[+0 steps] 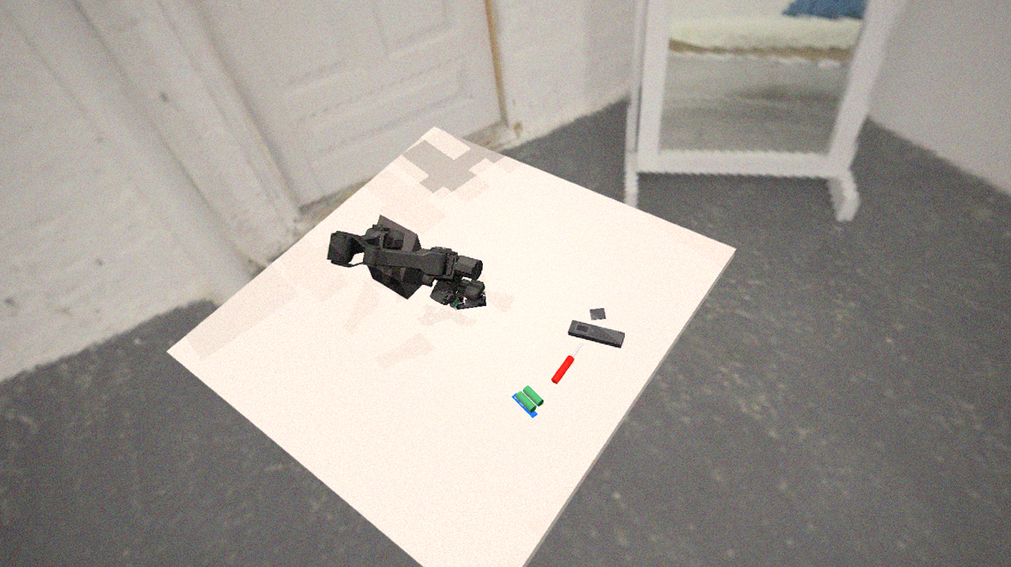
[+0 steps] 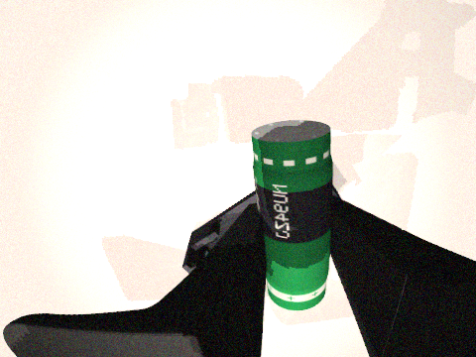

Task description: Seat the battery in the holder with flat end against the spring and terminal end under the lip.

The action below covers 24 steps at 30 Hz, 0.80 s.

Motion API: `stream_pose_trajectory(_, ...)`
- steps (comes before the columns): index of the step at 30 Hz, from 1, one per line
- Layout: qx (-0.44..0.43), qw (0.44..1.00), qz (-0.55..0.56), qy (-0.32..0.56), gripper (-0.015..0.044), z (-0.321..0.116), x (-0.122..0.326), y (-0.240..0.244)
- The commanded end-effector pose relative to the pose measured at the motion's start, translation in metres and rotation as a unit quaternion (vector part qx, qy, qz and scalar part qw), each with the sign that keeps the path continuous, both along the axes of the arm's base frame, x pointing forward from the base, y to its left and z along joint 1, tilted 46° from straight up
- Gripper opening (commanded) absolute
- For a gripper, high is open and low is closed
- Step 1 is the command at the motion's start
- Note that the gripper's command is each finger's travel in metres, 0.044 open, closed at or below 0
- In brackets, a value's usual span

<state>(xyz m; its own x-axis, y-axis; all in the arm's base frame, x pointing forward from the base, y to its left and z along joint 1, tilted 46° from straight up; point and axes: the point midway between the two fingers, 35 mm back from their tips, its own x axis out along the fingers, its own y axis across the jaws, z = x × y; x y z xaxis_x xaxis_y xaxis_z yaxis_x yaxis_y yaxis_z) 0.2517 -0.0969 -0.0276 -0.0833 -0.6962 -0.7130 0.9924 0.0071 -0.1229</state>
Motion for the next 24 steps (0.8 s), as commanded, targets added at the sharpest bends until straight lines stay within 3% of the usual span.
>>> stream_pose_trajectory(1, -0.012, 0.987, -0.112, -0.114, 0.0076, -0.008, 0.006, 0.015)
stream_pose_trajectory(18, -0.046, 0.873, -0.346, -0.341, 0.0076, -0.026, 0.011, 0.040)
stream_pose_trajectory(24, -0.047, 0.866, -0.354, -0.349, 0.0076, -0.027, 0.011, 0.041)
